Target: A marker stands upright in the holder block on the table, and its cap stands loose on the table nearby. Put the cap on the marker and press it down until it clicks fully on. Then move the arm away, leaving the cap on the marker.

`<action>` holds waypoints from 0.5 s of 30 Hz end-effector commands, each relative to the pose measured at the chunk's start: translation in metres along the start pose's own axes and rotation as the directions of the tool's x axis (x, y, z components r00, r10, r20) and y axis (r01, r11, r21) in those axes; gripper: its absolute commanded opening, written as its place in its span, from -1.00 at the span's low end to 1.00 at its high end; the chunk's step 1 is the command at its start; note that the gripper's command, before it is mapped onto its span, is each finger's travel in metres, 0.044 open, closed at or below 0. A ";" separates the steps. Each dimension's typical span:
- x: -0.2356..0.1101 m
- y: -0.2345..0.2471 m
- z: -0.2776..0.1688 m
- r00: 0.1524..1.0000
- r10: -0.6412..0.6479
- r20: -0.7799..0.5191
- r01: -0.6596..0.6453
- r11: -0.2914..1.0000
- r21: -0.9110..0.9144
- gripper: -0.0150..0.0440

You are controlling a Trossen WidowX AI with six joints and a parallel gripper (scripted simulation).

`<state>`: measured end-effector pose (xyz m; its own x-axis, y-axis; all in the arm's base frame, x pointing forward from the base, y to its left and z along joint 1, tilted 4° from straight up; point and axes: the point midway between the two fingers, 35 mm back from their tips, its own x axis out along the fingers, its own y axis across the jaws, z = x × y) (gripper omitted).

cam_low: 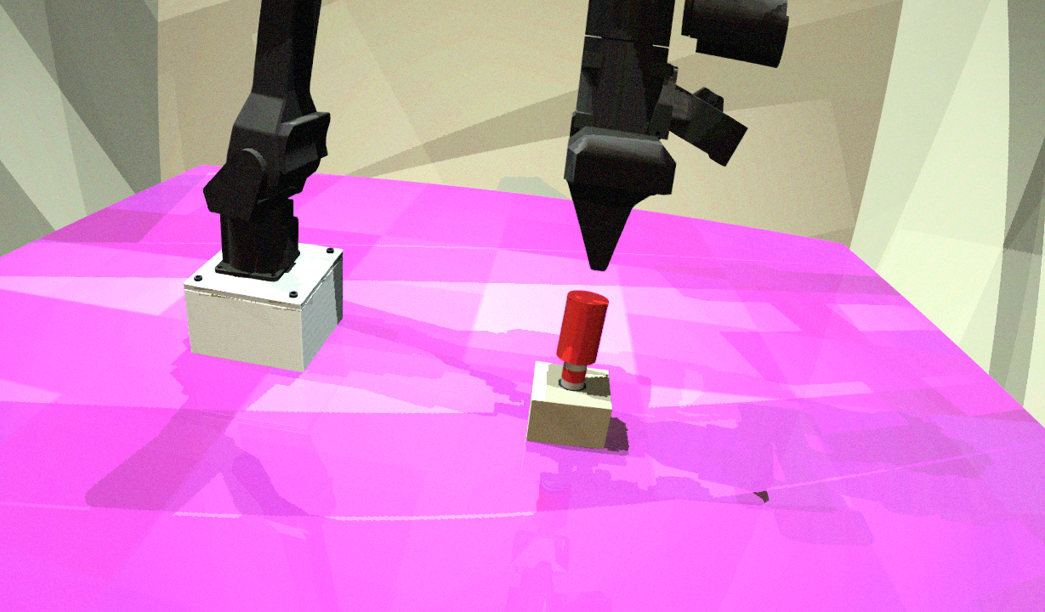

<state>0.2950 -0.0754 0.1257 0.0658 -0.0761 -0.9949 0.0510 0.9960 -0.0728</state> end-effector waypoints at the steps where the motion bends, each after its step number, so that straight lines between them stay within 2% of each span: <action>1: 0.001 0.001 -0.002 1.000 -0.001 -0.006 0.001 1.000 -0.024 -0.07; 6: 0.001 0.001 -0.002 1.000 -0.001 -0.006 0.001 1.000 -0.024 -0.49; 15: 0.001 0.001 -0.002 1.000 -0.001 -0.006 0.001 1.000 -0.024 -0.49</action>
<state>0.2943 -0.0747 0.1250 0.0633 -0.0751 -0.9952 0.0328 0.9968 -0.0731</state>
